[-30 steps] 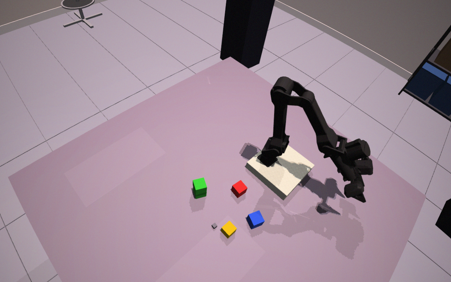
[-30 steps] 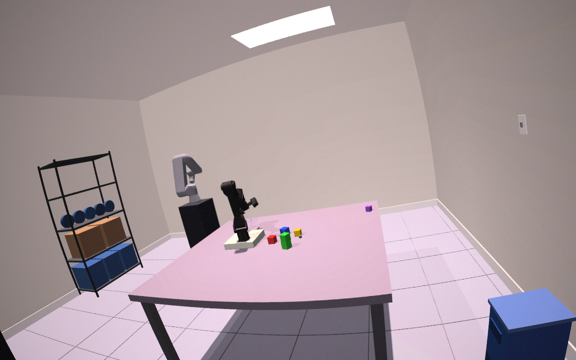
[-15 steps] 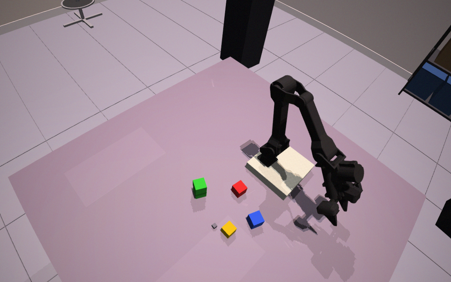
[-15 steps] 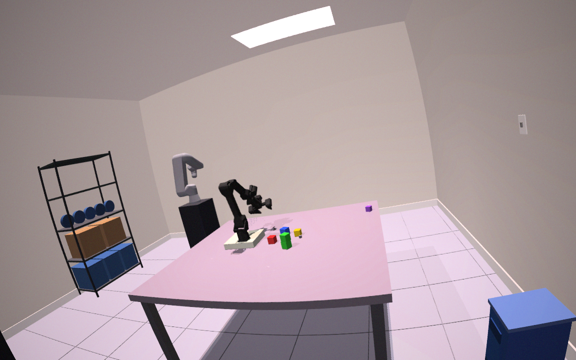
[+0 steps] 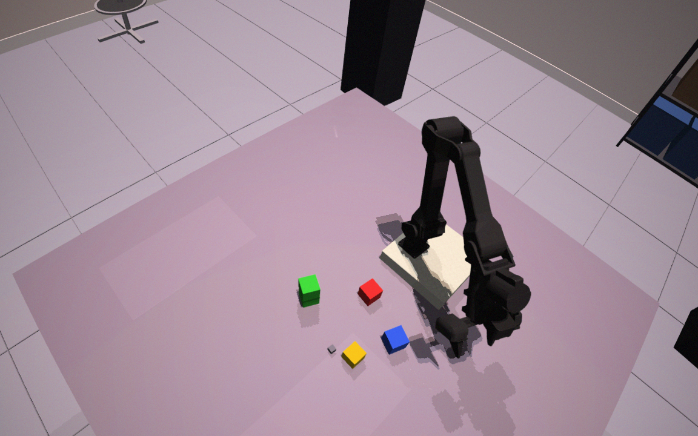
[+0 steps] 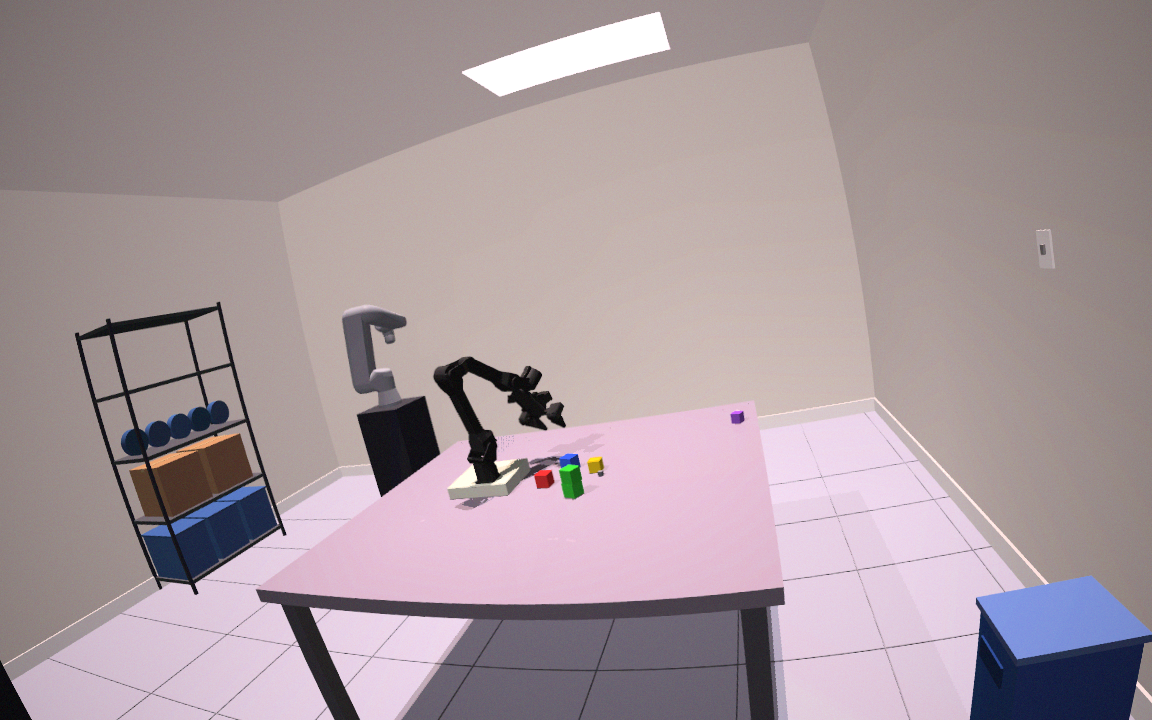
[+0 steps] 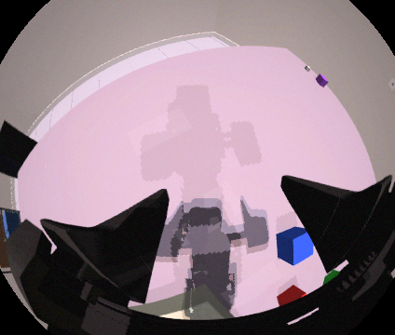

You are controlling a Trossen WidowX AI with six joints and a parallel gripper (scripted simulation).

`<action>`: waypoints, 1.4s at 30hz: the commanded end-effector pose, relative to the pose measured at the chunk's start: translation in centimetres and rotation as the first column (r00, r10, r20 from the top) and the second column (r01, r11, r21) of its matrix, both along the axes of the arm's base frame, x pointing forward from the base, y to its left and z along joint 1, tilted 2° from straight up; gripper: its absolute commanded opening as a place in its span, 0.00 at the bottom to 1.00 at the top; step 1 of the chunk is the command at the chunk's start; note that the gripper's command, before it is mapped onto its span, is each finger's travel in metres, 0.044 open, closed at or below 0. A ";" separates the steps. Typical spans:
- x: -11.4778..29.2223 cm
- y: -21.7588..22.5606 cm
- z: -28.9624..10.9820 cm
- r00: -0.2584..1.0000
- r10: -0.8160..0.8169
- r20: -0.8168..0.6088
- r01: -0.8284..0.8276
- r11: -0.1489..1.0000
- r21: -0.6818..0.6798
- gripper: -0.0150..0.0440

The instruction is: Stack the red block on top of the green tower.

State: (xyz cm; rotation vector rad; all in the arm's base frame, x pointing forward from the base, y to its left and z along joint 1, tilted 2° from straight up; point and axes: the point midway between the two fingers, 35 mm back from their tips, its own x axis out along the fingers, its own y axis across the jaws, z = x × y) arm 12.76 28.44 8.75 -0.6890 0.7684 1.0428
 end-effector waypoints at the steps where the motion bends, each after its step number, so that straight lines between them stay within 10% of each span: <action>1: 2.5 -2.3 0.0 0.990 -0.134 -0.045 0.132 0.990 -0.041 1.00; 23: 7.8 -16.9 0.5 0.646 -0.732 -0.216 0.670 0.679 -0.301 1.00; 42: 5.6 -25.7 2.2 0.170 -0.947 -0.274 0.823 0.289 -0.489 1.00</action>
